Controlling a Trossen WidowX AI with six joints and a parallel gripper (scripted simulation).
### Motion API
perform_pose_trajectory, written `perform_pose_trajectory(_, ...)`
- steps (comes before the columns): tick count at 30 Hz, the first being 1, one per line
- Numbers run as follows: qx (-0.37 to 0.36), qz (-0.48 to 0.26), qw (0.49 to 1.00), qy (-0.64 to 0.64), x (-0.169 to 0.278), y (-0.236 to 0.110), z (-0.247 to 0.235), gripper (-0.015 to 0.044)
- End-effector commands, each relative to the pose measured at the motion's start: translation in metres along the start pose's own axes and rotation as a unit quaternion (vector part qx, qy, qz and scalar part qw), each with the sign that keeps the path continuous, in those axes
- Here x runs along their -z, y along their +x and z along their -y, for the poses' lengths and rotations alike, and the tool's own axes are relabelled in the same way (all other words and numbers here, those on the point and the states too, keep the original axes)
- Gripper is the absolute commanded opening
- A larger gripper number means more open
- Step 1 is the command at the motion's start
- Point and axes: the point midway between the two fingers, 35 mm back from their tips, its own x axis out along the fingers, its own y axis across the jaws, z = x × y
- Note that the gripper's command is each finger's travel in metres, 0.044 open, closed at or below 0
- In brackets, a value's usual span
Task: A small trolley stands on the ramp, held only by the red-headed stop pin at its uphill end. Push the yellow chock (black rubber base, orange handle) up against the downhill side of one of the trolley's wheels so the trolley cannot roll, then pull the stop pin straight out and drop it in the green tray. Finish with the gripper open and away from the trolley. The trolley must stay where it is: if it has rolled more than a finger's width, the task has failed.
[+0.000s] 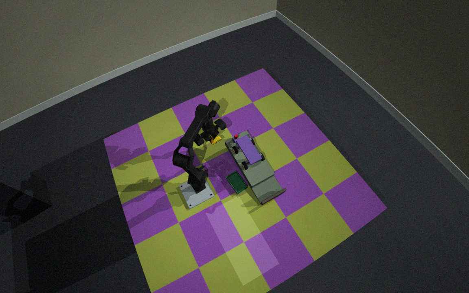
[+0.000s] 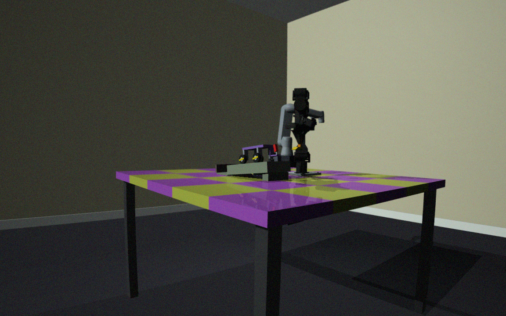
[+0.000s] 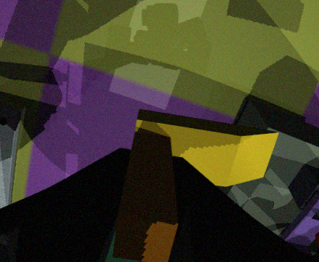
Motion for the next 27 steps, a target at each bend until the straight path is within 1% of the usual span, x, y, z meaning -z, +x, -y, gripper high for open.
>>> perform_pose_trajectory(1, 0.002, -0.001, 1.000, 0.001, 0.0003, -0.0036, 0.0013, 0.0000)
perform_pose_trajectory(5, 0.002, -0.001, 1.000, 0.024, 0.0003, -0.0036, 0.0013, 0.0000)
perform_pose_trajectory(14, 0.002, 0.000, 0.985, 0.174, 0.0003, -0.0036, 0.0013, 0.0000)
perform_pose_trajectory(20, 0.002, 0.000, 0.962, 0.275, 0.0004, -0.0037, 0.0012, 0.0000)
perform_pose_trajectory(27, 0.003, 0.001, 0.922, 0.388, 0.0004, -0.0037, 0.0012, 0.0000)
